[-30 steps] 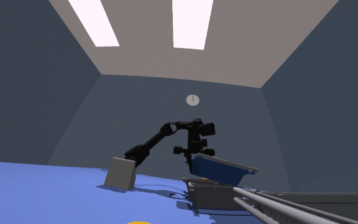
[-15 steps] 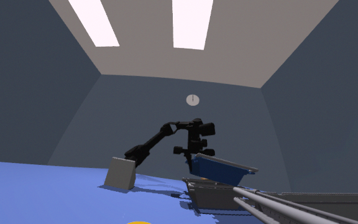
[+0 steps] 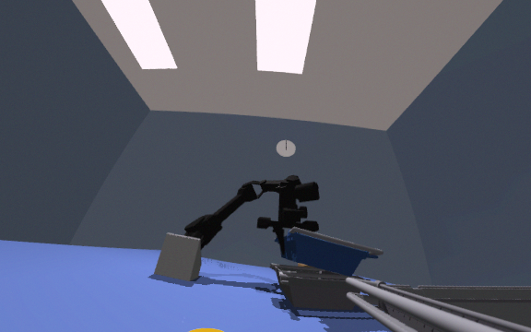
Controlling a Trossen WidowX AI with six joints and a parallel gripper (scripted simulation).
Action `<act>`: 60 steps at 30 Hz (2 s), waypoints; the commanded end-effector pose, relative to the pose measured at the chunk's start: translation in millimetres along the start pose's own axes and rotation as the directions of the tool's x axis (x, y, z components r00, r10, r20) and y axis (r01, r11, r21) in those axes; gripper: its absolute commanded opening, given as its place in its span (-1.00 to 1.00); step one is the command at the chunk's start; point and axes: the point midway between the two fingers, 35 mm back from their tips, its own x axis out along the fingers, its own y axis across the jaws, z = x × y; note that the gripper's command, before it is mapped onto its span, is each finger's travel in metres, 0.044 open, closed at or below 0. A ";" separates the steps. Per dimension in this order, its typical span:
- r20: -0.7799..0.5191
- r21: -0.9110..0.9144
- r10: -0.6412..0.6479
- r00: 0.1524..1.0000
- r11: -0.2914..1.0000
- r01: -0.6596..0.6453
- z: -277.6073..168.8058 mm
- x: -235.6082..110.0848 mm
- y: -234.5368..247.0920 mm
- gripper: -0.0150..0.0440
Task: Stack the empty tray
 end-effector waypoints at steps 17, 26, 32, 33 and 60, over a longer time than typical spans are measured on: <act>0.000 0.000 -0.030 1.000 1.000 0.030 -3.7 13.1 -7.3 -0.49; 0.000 0.000 -0.030 1.000 1.000 0.030 -3.7 13.1 -7.3 -0.49; 0.000 0.000 -0.030 1.000 1.000 0.030 -3.7 13.1 -7.3 -0.49; 0.000 0.000 -0.030 1.000 1.000 0.030 -3.7 13.1 -7.3 -0.49; 0.000 0.000 -0.030 1.000 1.000 0.030 -3.7 13.1 -7.3 -0.49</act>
